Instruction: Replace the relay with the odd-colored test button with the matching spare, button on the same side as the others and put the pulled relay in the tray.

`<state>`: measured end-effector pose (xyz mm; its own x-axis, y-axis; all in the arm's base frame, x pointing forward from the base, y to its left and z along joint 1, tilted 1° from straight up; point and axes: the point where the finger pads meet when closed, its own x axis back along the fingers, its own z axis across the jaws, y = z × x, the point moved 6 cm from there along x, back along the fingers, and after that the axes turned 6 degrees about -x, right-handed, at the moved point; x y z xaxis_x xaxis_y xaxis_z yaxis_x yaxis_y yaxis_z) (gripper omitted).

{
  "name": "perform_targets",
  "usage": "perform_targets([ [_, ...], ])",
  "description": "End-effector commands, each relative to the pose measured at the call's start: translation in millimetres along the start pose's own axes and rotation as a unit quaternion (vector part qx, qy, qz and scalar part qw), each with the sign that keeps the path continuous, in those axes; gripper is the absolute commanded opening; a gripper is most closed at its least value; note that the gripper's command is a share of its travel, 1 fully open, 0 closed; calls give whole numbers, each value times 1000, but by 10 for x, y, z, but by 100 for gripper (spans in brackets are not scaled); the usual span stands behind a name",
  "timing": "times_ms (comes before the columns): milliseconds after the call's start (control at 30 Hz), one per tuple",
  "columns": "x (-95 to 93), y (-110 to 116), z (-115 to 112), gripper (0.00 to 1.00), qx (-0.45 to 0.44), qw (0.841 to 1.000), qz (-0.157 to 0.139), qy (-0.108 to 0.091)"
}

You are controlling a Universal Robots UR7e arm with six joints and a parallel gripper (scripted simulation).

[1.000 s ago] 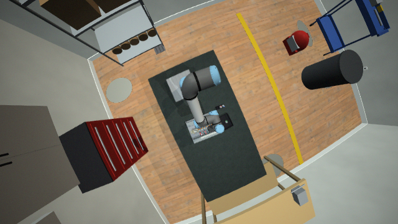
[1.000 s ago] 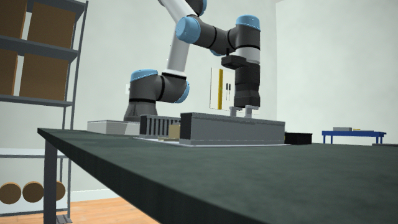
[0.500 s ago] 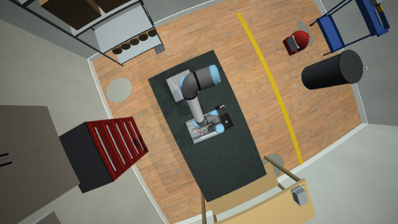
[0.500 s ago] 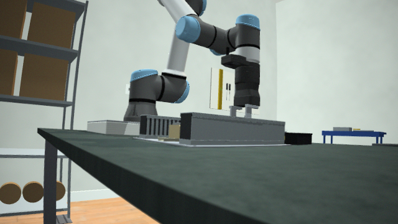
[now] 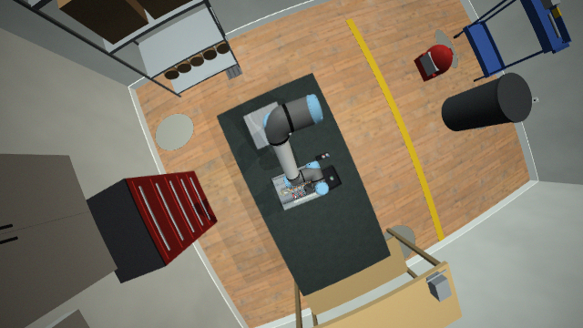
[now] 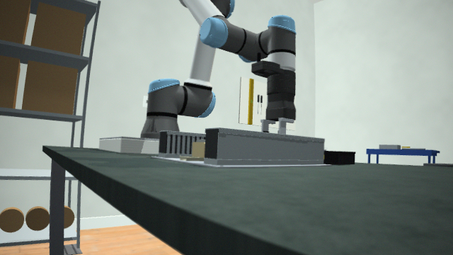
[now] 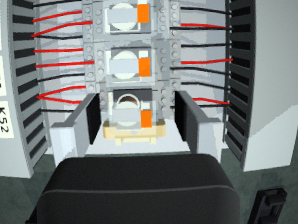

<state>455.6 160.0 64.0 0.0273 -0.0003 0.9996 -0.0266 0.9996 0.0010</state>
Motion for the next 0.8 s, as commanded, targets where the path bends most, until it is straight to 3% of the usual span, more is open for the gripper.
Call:
perform_targets([
  [0,21,0,-5,100,0,1000,0,-1],
  [767,69,0,0,100,0,1000,-1,-2],
])
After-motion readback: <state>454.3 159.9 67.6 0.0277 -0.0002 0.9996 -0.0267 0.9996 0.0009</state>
